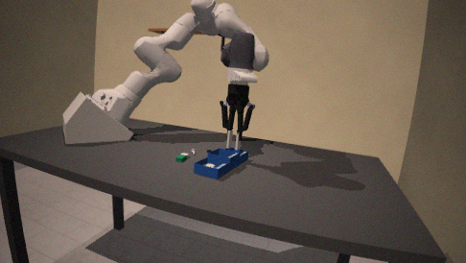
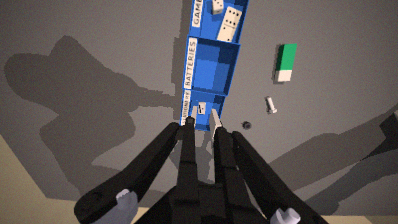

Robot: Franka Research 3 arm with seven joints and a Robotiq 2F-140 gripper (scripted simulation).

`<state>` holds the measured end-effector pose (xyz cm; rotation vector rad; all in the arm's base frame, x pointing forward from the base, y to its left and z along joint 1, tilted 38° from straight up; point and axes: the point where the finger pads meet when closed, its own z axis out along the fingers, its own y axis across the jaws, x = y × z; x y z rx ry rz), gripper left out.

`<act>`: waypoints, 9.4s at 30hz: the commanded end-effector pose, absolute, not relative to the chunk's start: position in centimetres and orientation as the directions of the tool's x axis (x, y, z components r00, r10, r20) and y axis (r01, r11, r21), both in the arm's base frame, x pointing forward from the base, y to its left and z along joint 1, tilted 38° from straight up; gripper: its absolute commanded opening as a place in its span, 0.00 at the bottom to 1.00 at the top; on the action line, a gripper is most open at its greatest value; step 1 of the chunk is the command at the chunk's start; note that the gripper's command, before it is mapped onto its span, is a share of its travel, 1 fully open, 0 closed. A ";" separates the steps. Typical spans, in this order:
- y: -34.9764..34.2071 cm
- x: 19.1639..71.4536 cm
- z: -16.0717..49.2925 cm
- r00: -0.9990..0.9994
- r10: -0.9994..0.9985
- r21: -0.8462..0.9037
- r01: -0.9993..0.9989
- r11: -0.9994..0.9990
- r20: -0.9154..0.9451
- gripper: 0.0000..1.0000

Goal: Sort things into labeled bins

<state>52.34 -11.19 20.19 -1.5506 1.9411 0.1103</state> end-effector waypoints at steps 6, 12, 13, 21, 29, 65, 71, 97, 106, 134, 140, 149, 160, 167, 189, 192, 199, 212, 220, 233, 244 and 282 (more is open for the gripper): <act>-12.2 51.2 22.2 -0.099 -0.842 -0.311 -0.901 0.302 -0.530 0.18; -12.2 51.2 22.2 -0.099 -0.842 -0.311 -0.901 0.302 -0.530 0.18; -12.2 51.2 22.2 -0.099 -0.842 -0.311 -0.901 0.302 -0.530 0.18; -12.2 51.2 22.2 -0.099 -0.842 -0.311 -0.901 0.302 -0.530 0.18; -12.2 51.2 22.2 -0.099 -0.842 -0.311 -0.901 0.302 -0.530 0.18; -12.1 51.0 22.2 -0.099 -0.842 -0.311 -0.901 0.302 -0.530 0.18; -13.0 49.1 20.8 0.037 -0.878 -0.386 -0.906 0.173 -0.478 0.23; -18.6 36.5 11.5 0.108 -0.888 -0.423 -0.900 0.103 -0.446 0.23; -18.5 36.8 11.7 0.108 -0.888 -0.423 -0.900 0.103 -0.446 0.23; -18.2 37.2 12.1 0.108 -0.888 -0.423 -0.900 0.103 -0.446 0.23; -18.1 37.1 12.1 0.108 -0.888 -0.423 -0.900 0.103 -0.446 0.23; -18.1 37.1 12.1 0.108 -0.888 -0.423 -0.900 0.103 -0.446 0.23; -16.9 38.2 9.8 0.108 -0.888 -0.423 -0.900 0.103 -0.446 0.23; -16.1 39.3 7.8 0.108 -0.888 -0.423 -0.900 0.103 -0.446 0.23; -15.3 40.3 6.1 0.108 -0.888 -0.423 -0.900 0.103 -0.446 0.23; -15.2 40.3 6.2 0.108 -0.888 -0.423 -0.900 0.103 -0.446 0.23; -15.1 40.2 6.2 0.108 -0.888 -0.423 -0.900 0.103 -0.446 0.23; -15.0 40.2 6.2 0.108 -0.888 -0.423 -0.900 0.103 -0.446 0.11; -15.0 40.2 6.2 0.108 -0.888 -0.423 -0.900 0.103 -0.446 0.11; -15.0 40.2 6.2 0.108 -0.888 -0.423 -0.900 0.103 -0.446 0.11; -16.4 38.9 8.6 0.108 -0.888 -0.423 -0.900 0.103 -0.446 0.11; -18.0 37.4 11.5 0.108 -0.888 -0.423 -0.900 0.103 -0.446 0.11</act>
